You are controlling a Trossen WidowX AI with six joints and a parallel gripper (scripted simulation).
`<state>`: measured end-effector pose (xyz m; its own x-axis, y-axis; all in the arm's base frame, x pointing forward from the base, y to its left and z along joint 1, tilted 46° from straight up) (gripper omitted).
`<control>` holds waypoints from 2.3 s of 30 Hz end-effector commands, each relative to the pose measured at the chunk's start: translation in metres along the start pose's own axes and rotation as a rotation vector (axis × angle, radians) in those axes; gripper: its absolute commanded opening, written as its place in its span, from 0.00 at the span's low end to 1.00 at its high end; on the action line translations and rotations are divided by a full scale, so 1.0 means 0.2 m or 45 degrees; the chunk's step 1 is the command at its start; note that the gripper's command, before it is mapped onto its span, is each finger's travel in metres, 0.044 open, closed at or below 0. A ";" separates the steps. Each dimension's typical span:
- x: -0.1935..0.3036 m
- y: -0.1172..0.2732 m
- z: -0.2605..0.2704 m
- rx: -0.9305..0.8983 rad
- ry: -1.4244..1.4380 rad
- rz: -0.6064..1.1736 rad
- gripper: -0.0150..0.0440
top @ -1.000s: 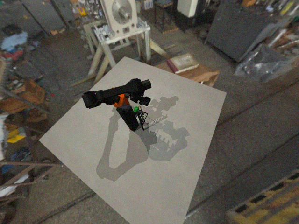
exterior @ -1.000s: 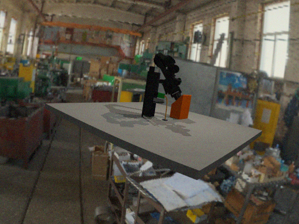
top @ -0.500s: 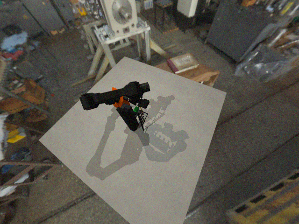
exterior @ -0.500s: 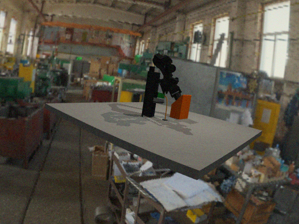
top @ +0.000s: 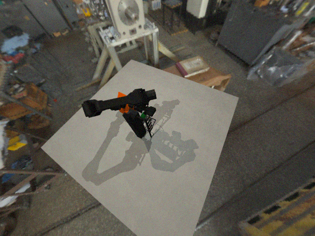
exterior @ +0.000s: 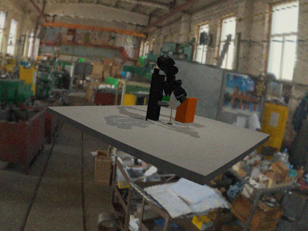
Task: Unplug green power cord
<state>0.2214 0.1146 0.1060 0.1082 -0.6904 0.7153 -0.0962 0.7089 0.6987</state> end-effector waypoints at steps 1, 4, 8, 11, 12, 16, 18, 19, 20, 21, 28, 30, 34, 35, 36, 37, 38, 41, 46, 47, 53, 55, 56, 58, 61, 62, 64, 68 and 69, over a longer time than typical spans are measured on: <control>0.01 -0.02 0.00 0.002 0.006 0.005 0.53; 0.01 -0.04 0.00 0.003 0.005 0.005 0.53; 0.01 -0.06 0.00 0.003 0.005 0.006 0.53; 0.01 -0.05 0.00 0.000 -0.001 0.000 0.48; 0.01 -0.05 0.00 0.000 -0.001 0.000 0.44; 0.01 -0.05 0.00 0.000 -0.001 0.000 0.32; 0.01 -0.05 0.00 0.000 -0.001 0.000 0.30; 0.01 -0.05 0.00 0.000 -0.001 0.000 0.29; 0.01 -0.05 0.00 0.000 -0.001 0.000 0.28; 0.01 -0.05 0.00 0.000 -0.001 0.000 0.27; -0.02 -0.05 0.00 0.001 -0.001 -0.001 0.25; -0.04 -0.05 0.00 0.001 0.000 -0.001 0.25; -0.07 -0.04 -0.01 0.001 0.000 -0.002 0.25; -0.08 -0.04 -0.01 0.001 0.000 -0.002 0.25; -0.09 -0.04 -0.01 0.001 0.001 -0.003 0.25; -0.09 -0.04 -0.01 0.002 0.001 -0.003 0.25; -0.10 -0.04 -0.01 0.002 0.001 -0.003 0.25; -0.13 -0.04 -0.01 0.002 0.001 -0.003 0.25; -0.17 -0.04 -0.01 0.002 0.002 -0.004 0.25; -0.18 -0.03 -0.01 0.002 0.002 -0.004 0.25; -0.22 -0.03 0.00 0.003 0.003 -0.004 0.25; -0.24 -0.02 0.00 0.003 0.003 -0.004 0.25; -0.25 -0.02 0.00 0.003 0.004 -0.004 0.25; -0.26 -0.02 0.00 0.003 0.004 -0.004 0.25; -0.29 -0.01 0.00 0.003 0.004 -0.004 0.25; -0.30 -0.01 0.00 0.003 0.004 -0.004 0.25; -0.31 -0.01 0.01 0.003 0.004 -0.003 0.25; -0.31 -0.02 0.01 0.003 0.004 -0.001 0.34; -0.29 -0.03 0.01 0.003 0.005 0.001 0.39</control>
<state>0.2117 0.1528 0.0580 0.1209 -0.6837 0.7196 -0.0948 0.7137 0.6940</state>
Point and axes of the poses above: the point midway between the two fingers, 35 mm back from their tips, its own y axis back along the fingers, its own z axis across the jaws, x = y × z, the point moved 5 cm from there along y, back along the fingers, and after that the axes turned 1 degree about -y, right-handed, at the moved point
